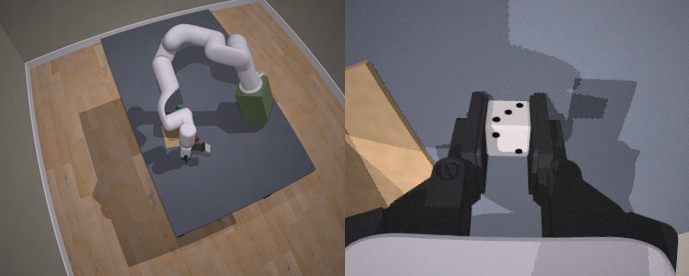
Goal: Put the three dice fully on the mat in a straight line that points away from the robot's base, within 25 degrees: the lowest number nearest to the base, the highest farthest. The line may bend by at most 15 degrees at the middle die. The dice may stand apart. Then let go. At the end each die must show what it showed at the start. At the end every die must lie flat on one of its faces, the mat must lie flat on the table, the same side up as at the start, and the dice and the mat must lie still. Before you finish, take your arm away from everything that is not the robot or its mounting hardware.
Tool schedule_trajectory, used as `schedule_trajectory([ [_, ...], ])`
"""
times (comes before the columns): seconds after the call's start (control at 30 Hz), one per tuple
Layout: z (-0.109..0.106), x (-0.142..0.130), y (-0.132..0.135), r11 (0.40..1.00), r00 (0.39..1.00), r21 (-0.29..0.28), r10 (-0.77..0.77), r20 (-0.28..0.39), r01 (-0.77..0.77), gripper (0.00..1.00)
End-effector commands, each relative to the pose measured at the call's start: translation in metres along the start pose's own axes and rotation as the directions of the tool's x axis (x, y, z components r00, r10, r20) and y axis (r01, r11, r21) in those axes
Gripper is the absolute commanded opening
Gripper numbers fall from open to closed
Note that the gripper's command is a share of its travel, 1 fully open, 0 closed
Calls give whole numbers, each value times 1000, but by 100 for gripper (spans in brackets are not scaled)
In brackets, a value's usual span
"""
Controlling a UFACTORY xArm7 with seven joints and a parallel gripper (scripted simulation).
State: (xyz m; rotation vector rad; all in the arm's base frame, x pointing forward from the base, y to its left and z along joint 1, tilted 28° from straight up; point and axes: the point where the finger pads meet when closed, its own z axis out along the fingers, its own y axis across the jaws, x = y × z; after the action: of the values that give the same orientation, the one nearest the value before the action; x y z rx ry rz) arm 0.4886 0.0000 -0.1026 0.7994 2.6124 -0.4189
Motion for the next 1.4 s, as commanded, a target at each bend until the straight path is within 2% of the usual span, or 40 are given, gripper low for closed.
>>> schedule_trajectory([
  [0.0, -1, 0, 2, 1000, 1000, -3, -1, 2, 1, 15],
  [0.37, -8, 0, 2, 1000, 1000, -3, -1, 1, 1, 15],
  [0.47, -23, 0, 1, 1000, 1000, -3, -1, 1, 1, 15],
  [0.73, -82, 0, 1, 1000, 1000, -3, -1, 2, 1, 15],
  [0.87, -98, 0, 1, 1000, 1000, -3, -1, 1, 1, 15],
  [1.3, -101, -1, 1, 1000, 1000, -3, -2, 2, 2, 15],
  [1.37, -102, -5, -9, 999, 999, -8, -38, 5, 38, 15],
])
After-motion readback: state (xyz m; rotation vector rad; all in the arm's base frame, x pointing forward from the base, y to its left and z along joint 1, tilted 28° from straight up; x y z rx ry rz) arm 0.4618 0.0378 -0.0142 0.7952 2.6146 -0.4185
